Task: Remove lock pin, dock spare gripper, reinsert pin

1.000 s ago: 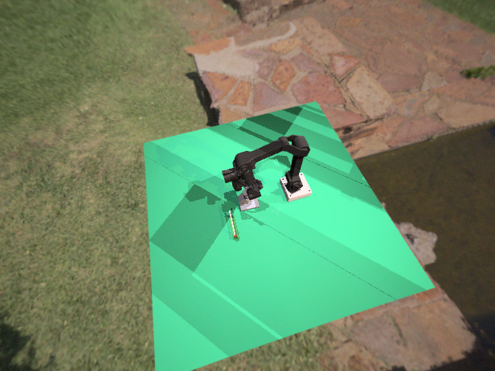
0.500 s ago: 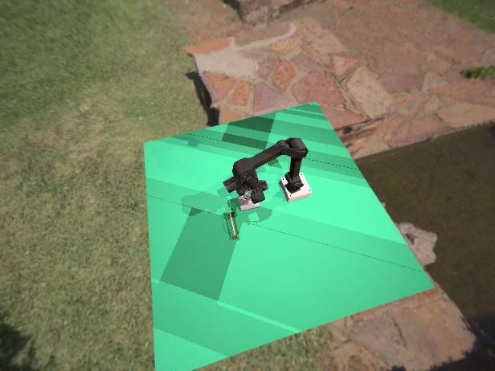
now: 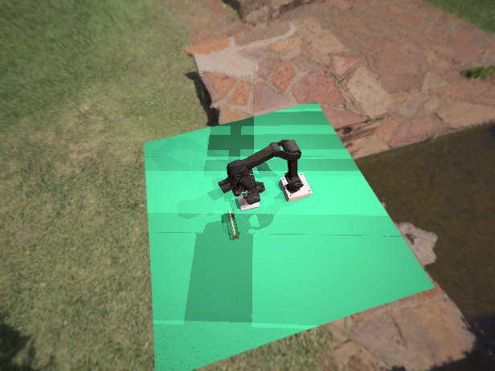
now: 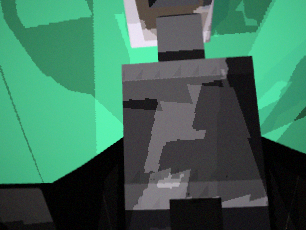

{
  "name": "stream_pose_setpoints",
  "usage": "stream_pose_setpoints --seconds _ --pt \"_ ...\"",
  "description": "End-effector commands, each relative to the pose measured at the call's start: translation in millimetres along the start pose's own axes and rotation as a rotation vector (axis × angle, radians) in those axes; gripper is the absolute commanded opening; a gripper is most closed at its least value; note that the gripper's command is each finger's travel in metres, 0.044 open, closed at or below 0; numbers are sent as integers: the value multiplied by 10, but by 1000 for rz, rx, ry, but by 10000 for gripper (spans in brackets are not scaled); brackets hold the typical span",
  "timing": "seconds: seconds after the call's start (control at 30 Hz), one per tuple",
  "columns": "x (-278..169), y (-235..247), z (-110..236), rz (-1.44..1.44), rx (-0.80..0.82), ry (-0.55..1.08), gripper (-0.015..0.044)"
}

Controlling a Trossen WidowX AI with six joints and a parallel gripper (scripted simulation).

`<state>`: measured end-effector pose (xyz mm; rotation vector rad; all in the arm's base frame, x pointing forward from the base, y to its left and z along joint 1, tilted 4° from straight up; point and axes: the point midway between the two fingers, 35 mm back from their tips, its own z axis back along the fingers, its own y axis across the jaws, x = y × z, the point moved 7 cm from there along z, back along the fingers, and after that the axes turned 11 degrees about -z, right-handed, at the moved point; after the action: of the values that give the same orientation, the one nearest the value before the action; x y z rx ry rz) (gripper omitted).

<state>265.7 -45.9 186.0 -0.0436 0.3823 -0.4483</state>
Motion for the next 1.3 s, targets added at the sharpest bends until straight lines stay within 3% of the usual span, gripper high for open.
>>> stream_pose_setpoints --seconds 0.0,1.27 --pt "44 5 -6 -1 7 -4 0" --pt "413 77 -251 -6 6 6 0"
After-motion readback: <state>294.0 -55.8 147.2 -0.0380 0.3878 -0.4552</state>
